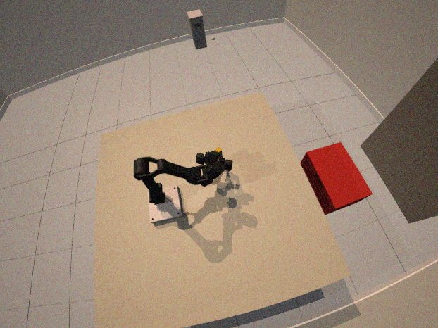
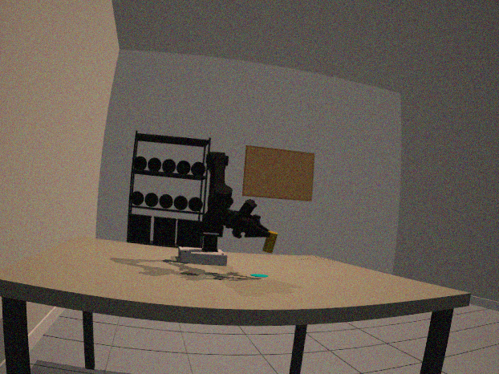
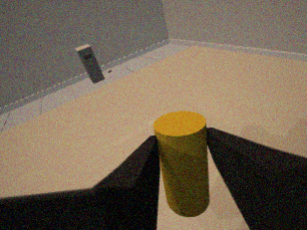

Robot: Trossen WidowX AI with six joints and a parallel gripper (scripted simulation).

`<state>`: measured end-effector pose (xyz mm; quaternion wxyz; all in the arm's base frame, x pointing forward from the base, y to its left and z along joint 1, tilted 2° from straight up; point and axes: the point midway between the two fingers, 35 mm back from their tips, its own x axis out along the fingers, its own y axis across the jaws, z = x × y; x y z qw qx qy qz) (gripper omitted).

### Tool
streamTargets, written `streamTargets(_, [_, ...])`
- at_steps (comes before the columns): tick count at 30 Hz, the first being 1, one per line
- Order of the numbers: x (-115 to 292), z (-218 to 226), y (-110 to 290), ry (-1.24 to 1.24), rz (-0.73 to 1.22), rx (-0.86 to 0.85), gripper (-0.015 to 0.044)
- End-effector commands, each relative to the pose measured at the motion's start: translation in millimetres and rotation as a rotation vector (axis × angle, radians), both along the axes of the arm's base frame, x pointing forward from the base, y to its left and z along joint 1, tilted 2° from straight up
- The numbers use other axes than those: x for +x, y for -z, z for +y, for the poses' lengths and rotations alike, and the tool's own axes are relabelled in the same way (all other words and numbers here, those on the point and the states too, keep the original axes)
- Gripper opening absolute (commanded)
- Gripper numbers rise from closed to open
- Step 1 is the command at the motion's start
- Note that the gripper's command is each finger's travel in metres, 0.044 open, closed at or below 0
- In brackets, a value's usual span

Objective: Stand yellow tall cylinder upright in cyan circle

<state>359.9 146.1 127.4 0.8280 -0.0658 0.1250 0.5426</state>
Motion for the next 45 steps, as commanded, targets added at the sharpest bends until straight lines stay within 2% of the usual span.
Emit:
streamTargets(1, [-5.5,-2.1,-0.5,-0.012,-0.008,0.022,0.0105])
streamTargets(45, [-50.3,-20.5,-8.3,-0.121,-0.140,0.156,0.0105])
